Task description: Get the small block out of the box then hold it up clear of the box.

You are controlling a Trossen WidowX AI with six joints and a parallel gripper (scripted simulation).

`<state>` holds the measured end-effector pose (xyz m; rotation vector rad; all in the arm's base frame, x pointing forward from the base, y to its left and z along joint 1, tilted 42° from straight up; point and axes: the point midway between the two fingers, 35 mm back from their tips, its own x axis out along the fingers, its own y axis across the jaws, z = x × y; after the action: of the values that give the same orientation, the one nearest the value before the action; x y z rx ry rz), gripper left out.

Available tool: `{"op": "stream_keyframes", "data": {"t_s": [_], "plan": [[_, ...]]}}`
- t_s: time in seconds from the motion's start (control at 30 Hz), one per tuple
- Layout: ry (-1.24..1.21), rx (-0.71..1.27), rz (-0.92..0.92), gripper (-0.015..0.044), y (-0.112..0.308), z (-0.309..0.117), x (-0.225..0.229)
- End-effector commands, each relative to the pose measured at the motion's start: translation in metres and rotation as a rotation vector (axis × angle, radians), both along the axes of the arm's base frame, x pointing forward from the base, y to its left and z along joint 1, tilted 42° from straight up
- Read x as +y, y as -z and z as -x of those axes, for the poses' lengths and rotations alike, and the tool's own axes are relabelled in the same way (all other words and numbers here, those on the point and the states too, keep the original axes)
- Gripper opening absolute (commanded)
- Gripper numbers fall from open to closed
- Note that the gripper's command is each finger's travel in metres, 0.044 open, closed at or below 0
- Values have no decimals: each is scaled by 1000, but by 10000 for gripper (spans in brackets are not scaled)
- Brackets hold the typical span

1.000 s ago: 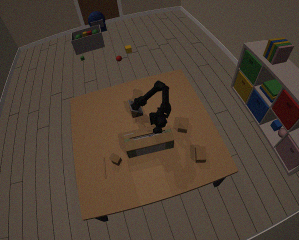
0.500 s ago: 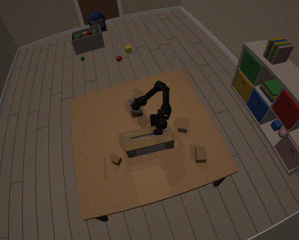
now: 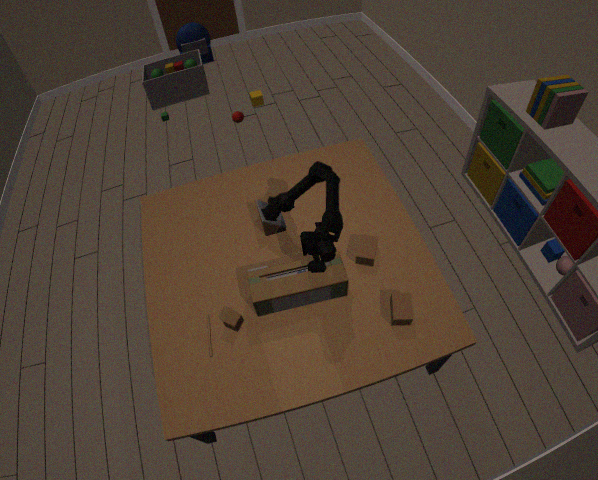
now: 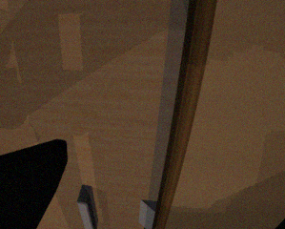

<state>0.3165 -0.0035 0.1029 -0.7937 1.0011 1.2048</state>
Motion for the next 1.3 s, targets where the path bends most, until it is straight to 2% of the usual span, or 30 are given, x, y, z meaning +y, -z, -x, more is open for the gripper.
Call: {"op": "stream_keyframes", "data": {"t_s": [0.0, 0.33, 1.1, 1.27], "plan": [[2, 2, -5, 400, 4, 1, 6], [5, 7, -2, 400, 9, 3, 1], [6, 9, 1, 400, 58, 16, -52], [6, 9, 1, 400, 50, 15, -43]]}}
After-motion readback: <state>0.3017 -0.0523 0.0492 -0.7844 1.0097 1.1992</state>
